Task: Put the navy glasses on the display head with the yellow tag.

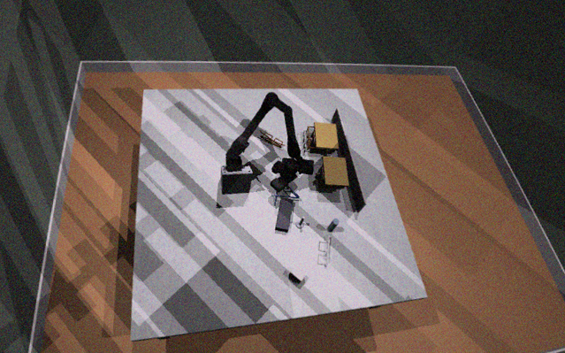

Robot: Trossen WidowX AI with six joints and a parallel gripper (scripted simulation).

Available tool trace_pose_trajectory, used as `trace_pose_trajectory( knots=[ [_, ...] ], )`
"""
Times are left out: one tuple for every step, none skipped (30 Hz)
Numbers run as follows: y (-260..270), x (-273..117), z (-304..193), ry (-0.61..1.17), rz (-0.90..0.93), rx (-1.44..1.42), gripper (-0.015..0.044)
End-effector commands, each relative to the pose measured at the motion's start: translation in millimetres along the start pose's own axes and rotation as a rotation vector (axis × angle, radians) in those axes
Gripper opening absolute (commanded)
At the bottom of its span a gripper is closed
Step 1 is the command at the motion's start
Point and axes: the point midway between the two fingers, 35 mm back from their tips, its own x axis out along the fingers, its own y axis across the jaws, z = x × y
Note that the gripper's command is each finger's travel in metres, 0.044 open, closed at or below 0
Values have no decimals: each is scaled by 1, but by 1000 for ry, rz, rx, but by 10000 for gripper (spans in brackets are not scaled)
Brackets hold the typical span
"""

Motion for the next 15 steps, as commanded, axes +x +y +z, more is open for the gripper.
trace_pose_trajectory(
  knots=[
    [2, 3, 2, -7, 0, 12, 120],
    [3, 3, 2, -7, 0, 12, 120],
    [3, 3, 2, -7, 0, 12, 120],
    [4, 3, 2, -6, 0, 12, 120],
    [4, 3, 2, -6, 0, 12, 120],
    [5, 3, 2, -6, 0, 12, 120],
    [6, 3, 2, -6, 0, 12, 120],
    [7, 3, 2, -6, 0, 12, 120],
    [8, 3, 2, -6, 0, 12, 120],
    [8, 3, 2, -6, 0, 12, 120],
    [8, 3, 2, -6, 0, 12, 120],
    [8, 3, 2, -6, 0, 12, 120],
    [5, 2, 1, -2, 0, 11, 113],
    [5, 2, 1, -2, 0, 11, 107],
    [5, 2, 1, -2, 0, 11, 100]
  ],
)
